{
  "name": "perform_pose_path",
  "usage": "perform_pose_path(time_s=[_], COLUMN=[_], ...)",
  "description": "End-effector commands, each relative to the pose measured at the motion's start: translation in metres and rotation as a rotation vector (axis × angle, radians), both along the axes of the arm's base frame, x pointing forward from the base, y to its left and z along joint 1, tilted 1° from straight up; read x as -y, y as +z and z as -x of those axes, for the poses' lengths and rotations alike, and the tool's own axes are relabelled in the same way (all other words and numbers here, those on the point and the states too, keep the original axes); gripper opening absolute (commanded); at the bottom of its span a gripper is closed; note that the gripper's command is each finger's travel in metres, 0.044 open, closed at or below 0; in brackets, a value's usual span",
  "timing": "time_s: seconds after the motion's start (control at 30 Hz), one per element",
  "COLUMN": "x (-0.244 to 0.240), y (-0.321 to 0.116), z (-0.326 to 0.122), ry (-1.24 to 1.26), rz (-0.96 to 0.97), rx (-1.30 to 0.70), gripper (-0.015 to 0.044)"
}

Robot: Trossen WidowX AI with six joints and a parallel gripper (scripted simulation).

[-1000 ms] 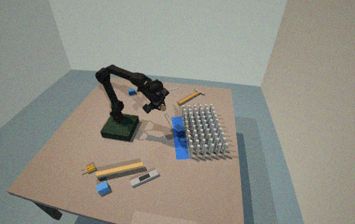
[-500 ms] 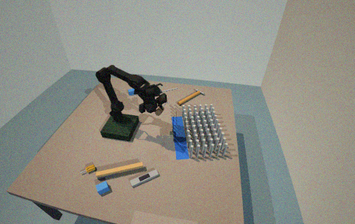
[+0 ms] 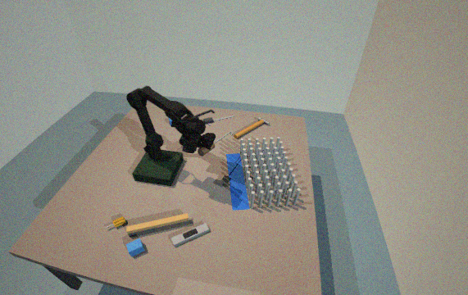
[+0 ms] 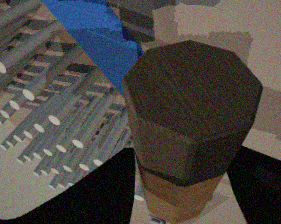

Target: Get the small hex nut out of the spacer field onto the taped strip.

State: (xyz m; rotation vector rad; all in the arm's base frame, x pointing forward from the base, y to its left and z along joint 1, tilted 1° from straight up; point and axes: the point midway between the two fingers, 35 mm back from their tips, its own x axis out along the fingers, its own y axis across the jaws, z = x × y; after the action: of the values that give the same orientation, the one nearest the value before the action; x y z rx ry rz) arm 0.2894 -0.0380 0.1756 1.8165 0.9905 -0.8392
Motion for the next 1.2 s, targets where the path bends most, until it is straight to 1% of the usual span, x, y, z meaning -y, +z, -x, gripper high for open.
perform_pose_path(time_s=[0.0, 0.93, 1.17], x=[0.006, 0.044, 0.045], y=[0.001, 0.005, 0.005], z=[0.004, 0.034, 0.034], ry=[-0.122, -0.896, -0.914], rz=[-0.083, -0.588, -0.600], rx=[-0.039, -0.302, -0.309], gripper=[0.0000, 0.0000, 0.0000])
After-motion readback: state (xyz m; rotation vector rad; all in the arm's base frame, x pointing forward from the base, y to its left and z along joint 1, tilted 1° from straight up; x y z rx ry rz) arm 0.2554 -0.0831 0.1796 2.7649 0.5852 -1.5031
